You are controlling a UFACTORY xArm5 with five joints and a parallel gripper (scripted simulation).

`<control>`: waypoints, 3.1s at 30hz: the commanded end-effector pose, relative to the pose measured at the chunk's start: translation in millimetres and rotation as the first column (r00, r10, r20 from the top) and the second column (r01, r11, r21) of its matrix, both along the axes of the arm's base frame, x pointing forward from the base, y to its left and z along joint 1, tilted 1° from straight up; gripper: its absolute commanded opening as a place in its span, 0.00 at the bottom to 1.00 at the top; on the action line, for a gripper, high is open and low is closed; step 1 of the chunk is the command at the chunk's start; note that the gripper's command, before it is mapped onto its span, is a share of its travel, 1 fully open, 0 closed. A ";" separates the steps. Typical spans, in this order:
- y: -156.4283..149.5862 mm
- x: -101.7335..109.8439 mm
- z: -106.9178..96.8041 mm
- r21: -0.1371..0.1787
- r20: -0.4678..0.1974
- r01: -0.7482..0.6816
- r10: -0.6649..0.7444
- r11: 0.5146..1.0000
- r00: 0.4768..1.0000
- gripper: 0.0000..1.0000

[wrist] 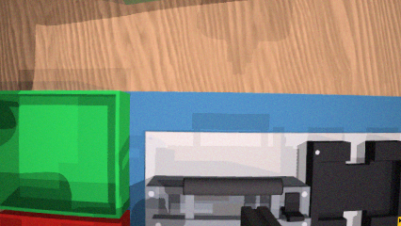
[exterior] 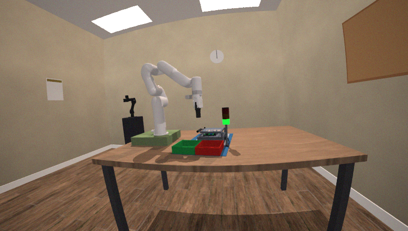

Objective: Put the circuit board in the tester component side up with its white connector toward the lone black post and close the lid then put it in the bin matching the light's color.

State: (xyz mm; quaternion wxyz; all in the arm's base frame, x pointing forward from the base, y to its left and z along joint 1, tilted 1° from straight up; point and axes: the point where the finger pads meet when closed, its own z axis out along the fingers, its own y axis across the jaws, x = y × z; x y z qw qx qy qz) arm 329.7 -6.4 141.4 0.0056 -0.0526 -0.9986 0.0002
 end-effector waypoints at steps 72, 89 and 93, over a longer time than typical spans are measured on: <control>64.4 7.0 -67.9 -0.001 0.007 0.000 0.000 1.000 1.000 0.00; 64.9 7.5 -80.7 -0.001 0.007 0.000 0.000 1.000 1.000 0.00; 65.2 7.8 -88.7 -0.001 0.007 0.000 0.000 1.000 1.000 0.00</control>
